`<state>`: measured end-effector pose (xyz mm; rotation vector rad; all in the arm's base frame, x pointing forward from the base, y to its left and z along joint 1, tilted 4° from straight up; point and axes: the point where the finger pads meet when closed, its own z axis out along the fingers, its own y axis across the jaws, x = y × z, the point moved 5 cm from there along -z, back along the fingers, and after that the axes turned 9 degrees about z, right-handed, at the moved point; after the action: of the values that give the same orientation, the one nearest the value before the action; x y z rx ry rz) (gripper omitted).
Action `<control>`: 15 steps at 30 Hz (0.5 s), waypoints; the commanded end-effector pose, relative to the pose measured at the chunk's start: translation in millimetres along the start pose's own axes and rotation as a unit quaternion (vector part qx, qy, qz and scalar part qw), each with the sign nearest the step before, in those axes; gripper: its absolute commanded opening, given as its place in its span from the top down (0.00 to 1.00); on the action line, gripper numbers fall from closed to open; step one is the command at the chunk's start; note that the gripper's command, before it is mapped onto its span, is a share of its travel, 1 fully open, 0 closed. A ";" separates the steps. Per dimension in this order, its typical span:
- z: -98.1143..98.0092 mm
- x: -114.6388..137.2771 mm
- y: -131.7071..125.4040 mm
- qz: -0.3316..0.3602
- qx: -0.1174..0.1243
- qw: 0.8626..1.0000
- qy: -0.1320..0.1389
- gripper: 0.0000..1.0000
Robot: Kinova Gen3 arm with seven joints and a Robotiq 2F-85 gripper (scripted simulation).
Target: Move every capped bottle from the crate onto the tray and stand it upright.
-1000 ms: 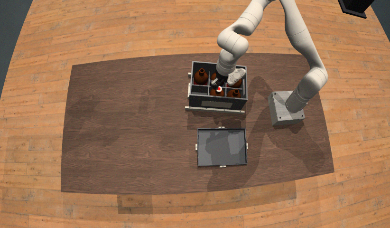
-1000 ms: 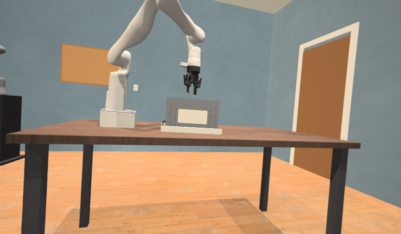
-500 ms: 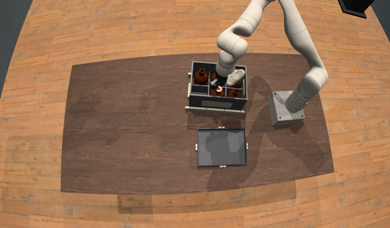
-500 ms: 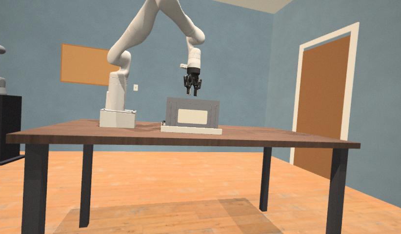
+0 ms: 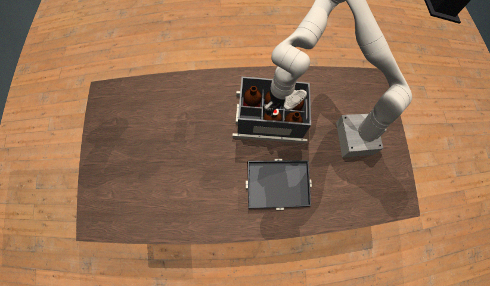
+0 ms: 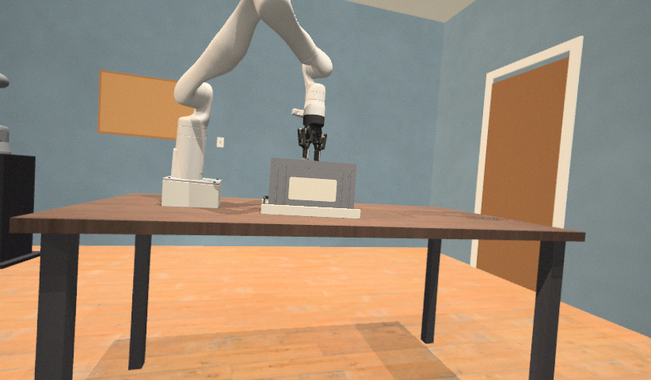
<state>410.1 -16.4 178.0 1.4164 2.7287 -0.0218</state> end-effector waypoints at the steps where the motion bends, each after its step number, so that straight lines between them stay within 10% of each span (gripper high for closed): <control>1: 0.3 1.0 0.4 -0.001 0.000 1.000 0.000 0.40; 15: 4.3 0.8 0.4 -0.001 0.000 1.000 0.000 0.40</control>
<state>410.4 -15.9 175.4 1.4144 2.7290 -0.0210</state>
